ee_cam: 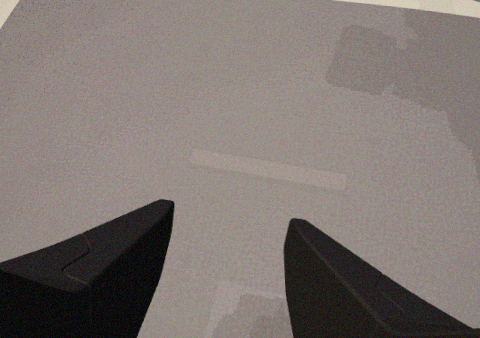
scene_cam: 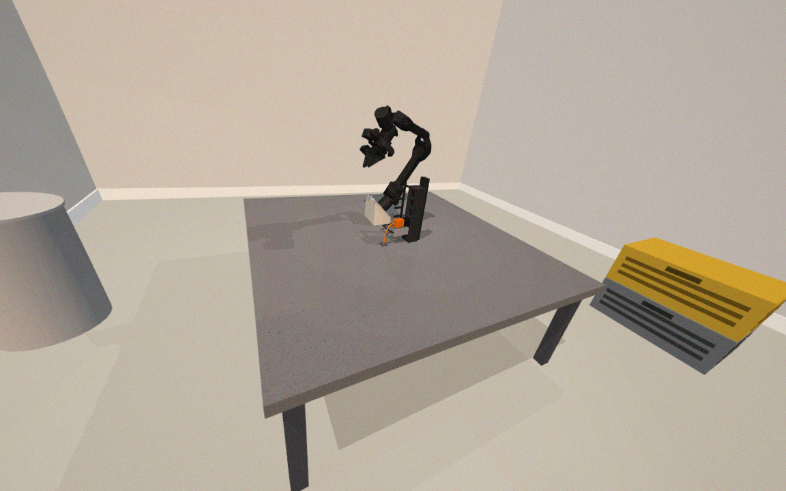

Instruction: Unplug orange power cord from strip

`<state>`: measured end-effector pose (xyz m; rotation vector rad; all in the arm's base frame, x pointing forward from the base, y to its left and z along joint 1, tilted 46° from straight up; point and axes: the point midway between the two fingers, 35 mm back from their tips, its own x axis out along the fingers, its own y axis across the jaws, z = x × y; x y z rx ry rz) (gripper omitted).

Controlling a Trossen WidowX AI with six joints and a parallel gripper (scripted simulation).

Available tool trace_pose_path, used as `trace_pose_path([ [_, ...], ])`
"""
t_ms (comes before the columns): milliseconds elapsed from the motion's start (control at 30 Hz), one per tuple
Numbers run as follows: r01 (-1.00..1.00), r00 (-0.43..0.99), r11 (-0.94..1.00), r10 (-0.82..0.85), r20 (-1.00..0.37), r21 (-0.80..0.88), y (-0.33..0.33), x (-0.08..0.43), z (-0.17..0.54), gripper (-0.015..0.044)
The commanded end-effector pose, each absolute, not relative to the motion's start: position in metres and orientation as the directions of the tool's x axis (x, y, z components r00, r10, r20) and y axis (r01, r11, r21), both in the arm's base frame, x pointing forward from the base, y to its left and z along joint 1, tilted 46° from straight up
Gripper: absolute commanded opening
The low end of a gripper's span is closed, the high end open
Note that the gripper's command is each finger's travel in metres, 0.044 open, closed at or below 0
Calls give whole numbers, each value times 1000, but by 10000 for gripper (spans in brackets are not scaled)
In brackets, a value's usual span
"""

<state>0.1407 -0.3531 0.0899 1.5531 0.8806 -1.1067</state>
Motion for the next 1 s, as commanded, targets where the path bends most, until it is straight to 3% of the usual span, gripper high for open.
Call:
trace_pose_path([
  [0,939,321,-201,231,-918,278,-305,186,58,160],
  [333,987,160,-93,668,-726,133,-172,251,5,160],
  [967,989,145,-85,690,-710,119,-155,254,11,160],
])
